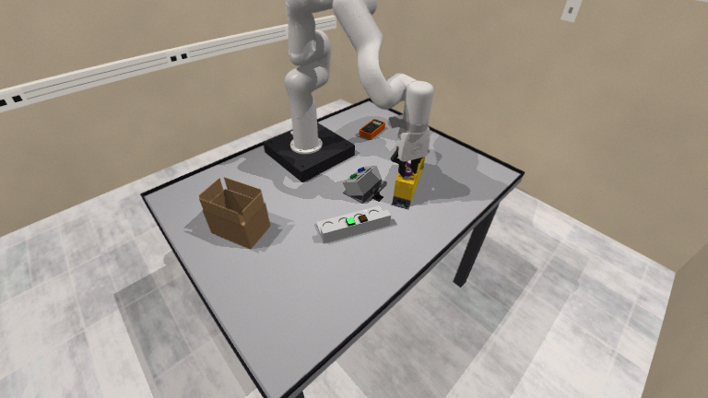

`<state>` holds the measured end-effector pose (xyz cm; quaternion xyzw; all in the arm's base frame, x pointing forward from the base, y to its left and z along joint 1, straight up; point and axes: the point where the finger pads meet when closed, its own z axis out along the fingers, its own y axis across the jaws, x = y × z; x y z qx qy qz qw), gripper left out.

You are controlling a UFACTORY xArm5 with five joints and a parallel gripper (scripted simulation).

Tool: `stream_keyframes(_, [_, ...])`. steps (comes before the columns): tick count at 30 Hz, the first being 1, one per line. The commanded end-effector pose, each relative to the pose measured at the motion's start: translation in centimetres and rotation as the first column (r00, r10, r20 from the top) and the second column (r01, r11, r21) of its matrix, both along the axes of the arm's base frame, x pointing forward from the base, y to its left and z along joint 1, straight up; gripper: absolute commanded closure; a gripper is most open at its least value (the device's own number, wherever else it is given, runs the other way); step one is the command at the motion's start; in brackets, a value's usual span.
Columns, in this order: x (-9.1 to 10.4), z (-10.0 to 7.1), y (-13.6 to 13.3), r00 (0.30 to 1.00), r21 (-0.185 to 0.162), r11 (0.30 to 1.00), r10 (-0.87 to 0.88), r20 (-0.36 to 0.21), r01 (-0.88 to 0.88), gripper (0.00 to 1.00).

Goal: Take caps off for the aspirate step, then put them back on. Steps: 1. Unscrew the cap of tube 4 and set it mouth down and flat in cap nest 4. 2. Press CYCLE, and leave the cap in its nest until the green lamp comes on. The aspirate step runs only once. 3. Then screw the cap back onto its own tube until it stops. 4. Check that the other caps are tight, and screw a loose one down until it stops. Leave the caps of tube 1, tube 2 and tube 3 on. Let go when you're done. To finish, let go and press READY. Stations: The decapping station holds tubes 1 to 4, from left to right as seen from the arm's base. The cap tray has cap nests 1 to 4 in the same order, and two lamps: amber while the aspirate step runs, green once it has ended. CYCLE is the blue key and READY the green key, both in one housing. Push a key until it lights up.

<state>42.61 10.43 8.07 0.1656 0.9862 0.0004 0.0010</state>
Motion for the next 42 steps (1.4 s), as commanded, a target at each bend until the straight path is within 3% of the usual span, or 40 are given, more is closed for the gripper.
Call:
stream_keyframes(1, [0.12,0.13,0.03,1.0,0.004,1.0,0.012,0.003,-0.012,1.0])
stream_keyframes(14, [0.12,0.13,0.03,1.0,0.004,1.0,0.012,0.003,-0.012,1.0])
stream_keyframes(19, [0.12,0.11,0.03,0.972,0.005,0.972,-0.235,0.001,0.235,1.0])
stream_keyframes(24, [0.12,0.09,0.03,0.883,0.006,0.883,-0.468,0.0,0.468,1.0])
stream_keyframes(26, [0.12,0.09,0.03,0.883,0.006,0.883,-0.468,0.0,0.468,1.0])
stream_keyframes(32, [0.12,0.06,0.03,0.706,0.006,0.706,-0.709,-0.002,0.709,1.0])
stream_keyframes(41, [0.12,0.02,0.03,0.343,0.005,0.343,-0.939,-0.005,0.939,1.0])
stream_keyframes(42, [0.12,0.02,0.03,0.343,0.005,0.343,-0.939,-0.005,0.939,1.0])
